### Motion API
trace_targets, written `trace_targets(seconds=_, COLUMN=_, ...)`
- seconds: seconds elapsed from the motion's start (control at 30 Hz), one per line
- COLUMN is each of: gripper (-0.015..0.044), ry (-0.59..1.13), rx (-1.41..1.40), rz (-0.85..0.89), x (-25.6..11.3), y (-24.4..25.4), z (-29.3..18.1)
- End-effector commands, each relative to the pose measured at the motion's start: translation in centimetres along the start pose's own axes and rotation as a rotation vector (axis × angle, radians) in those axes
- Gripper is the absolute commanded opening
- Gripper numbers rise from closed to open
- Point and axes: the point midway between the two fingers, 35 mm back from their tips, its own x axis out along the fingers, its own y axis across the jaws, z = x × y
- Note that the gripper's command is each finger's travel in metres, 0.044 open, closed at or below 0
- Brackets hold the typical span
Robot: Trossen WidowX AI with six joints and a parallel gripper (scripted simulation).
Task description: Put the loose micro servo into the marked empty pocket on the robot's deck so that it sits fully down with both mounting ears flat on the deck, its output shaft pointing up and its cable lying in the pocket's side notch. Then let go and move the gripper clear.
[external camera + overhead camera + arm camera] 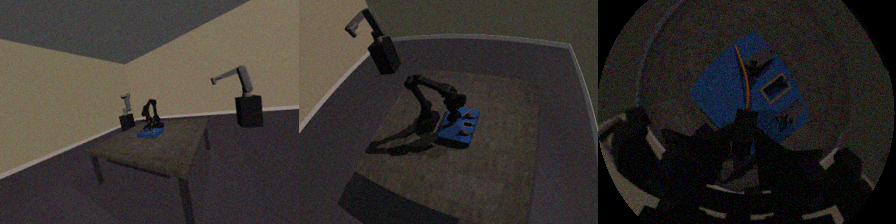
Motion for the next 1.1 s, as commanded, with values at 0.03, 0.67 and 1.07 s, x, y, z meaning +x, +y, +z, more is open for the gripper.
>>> trace_targets(seconds=0.03, gripper=0.0000, ry=-0.008, rx=0.159, rz=-0.002, x=-0.2, y=0.0, z=0.0)
trace_targets(seconds=0.67, gripper=0.0000, ry=-0.009, rx=0.726, rz=0.001, x=-0.2, y=0.0, z=0.0)
trace_targets(seconds=1.07, gripper=0.0000, ry=-0.011, rx=0.726, rz=0.000, x=-0.3, y=-2.0, z=2.4)
